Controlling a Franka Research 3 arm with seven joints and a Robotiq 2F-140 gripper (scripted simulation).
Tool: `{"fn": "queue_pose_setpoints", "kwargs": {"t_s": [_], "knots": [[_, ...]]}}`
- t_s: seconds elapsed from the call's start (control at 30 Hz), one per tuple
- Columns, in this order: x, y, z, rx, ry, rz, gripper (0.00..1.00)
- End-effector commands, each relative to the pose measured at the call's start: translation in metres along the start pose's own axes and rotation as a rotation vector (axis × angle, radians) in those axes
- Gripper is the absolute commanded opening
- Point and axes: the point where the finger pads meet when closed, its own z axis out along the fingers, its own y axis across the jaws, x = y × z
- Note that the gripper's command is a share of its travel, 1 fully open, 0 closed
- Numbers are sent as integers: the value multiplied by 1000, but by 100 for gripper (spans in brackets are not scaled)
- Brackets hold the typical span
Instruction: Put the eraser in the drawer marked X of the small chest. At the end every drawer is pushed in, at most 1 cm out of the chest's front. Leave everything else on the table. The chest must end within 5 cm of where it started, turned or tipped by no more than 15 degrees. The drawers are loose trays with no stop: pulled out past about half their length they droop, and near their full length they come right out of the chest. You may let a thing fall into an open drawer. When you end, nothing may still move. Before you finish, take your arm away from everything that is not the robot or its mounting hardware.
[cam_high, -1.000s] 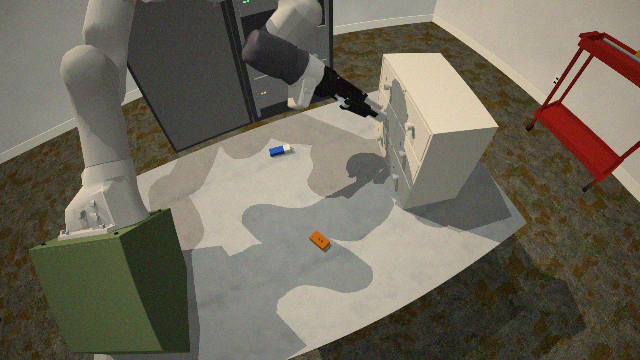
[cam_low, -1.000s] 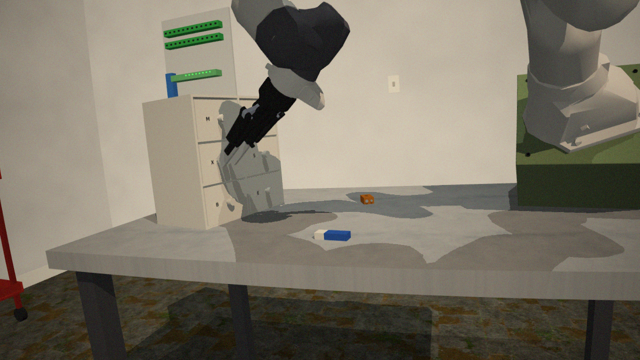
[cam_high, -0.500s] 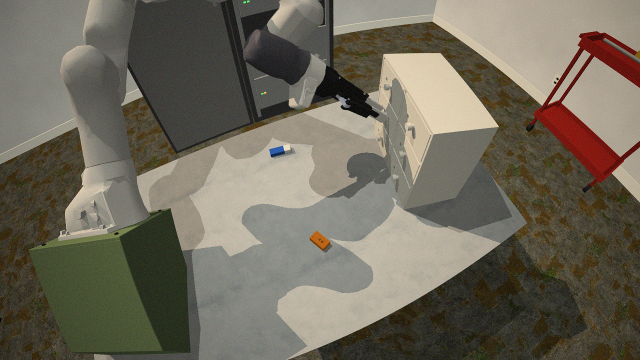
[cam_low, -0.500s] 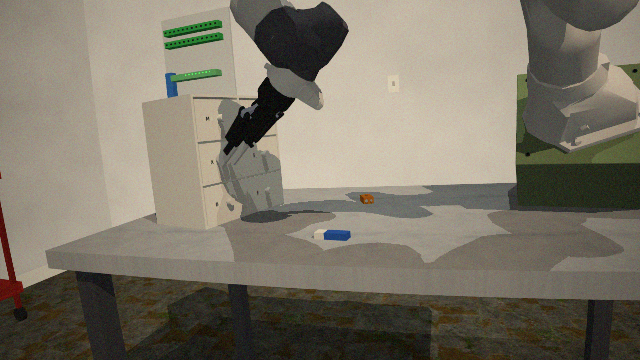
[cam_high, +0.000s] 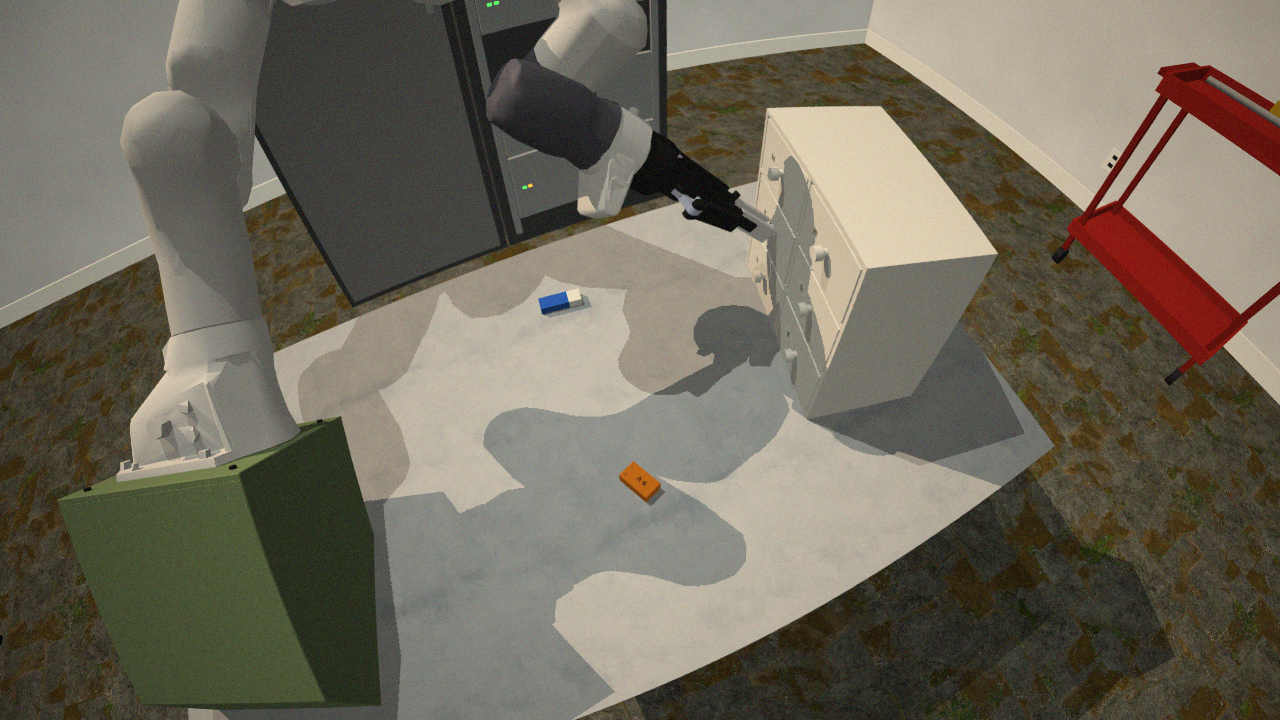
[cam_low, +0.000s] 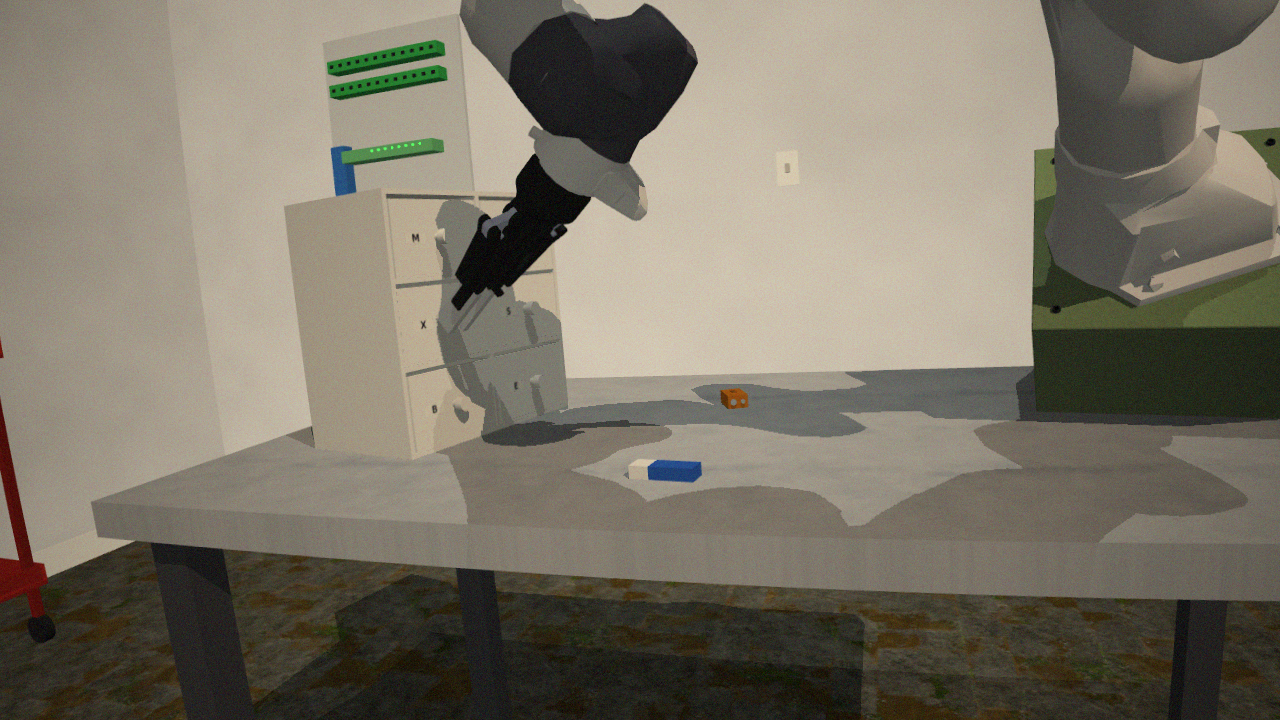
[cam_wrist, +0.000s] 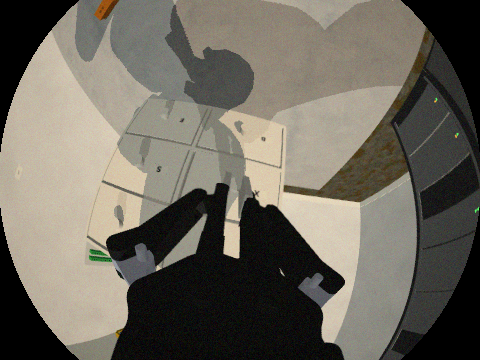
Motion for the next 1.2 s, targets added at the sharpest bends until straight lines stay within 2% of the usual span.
{"fn": "queue_pose_setpoints", "kwargs": {"t_s": [0.0, 1.17], "knots": [[0, -1, 0, 2, 2, 1, 8], [3, -1, -3, 2, 2, 1, 8]]}}
